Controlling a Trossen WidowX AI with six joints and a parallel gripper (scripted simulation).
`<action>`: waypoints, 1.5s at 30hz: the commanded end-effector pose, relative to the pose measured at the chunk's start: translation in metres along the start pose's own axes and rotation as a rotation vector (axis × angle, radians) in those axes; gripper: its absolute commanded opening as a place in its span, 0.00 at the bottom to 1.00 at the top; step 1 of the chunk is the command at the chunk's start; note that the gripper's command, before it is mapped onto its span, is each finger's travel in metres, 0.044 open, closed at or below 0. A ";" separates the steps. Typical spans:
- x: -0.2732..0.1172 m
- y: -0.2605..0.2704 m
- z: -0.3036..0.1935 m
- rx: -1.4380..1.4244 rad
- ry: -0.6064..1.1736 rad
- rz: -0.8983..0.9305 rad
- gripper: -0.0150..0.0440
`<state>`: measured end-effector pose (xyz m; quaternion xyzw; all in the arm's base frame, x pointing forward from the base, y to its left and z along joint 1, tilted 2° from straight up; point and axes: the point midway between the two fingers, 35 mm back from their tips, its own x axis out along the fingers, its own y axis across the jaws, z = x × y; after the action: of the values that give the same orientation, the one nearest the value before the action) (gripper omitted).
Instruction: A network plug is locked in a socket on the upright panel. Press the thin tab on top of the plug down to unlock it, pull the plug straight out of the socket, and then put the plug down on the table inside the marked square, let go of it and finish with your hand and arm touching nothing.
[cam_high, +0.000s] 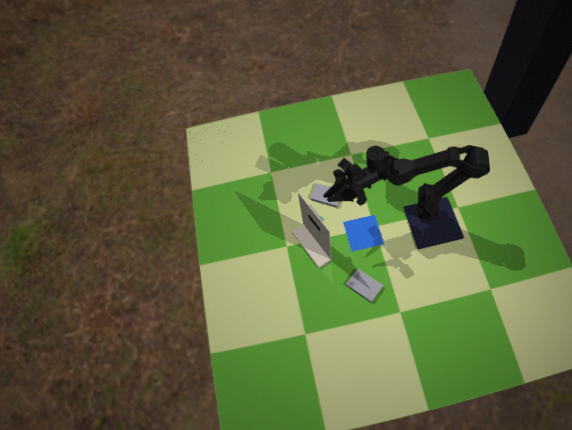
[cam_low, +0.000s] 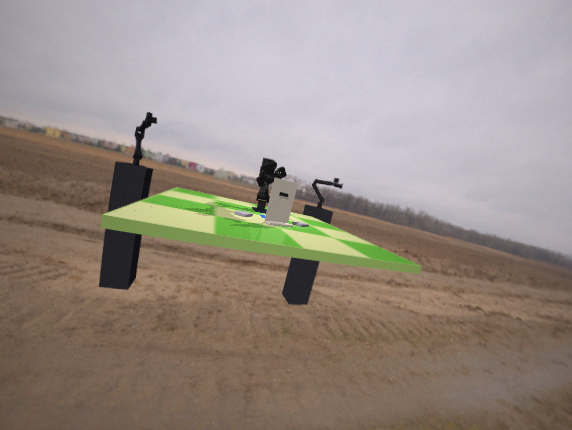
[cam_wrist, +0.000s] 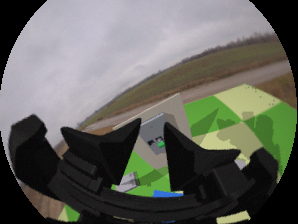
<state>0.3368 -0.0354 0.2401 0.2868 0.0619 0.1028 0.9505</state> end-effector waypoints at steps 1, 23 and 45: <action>-0.005 -0.016 -0.012 0.144 0.047 0.034 0.52; -0.069 -0.060 -0.063 0.870 0.318 0.220 0.52; -0.026 -0.055 -0.068 0.916 0.340 0.231 0.52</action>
<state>0.2943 -0.0560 0.1551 0.6574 0.2242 0.2142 0.6868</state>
